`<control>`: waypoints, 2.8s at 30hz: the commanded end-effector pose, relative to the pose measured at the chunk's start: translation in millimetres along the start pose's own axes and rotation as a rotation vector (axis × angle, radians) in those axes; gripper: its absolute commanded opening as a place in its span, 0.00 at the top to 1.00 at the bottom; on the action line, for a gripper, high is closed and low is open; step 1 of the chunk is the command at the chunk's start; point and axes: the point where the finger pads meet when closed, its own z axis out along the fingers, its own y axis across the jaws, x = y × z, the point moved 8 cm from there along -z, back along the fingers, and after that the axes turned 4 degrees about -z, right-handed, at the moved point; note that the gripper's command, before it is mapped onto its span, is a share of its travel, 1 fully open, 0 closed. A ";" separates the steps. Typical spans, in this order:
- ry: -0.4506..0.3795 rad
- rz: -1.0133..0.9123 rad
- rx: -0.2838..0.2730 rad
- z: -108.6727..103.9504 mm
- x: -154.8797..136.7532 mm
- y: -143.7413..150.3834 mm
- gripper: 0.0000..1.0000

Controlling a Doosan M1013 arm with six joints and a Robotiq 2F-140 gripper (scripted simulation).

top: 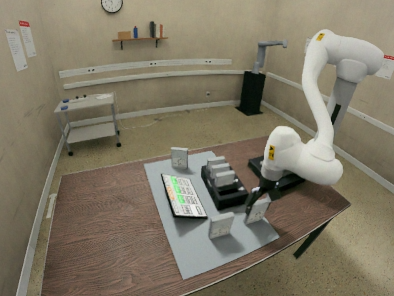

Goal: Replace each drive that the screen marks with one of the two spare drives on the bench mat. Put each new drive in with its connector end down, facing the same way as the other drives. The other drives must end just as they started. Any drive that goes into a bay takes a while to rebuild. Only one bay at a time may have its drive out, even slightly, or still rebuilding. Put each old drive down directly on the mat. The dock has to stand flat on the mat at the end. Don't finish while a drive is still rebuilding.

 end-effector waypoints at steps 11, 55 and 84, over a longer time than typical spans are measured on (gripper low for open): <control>0.001 0.000 -0.001 2.4 0.2 0.3 0.90; 0.001 0.000 -0.001 2.9 0.2 0.3 0.11; 0.001 0.000 -0.001 2.2 0.2 0.3 0.11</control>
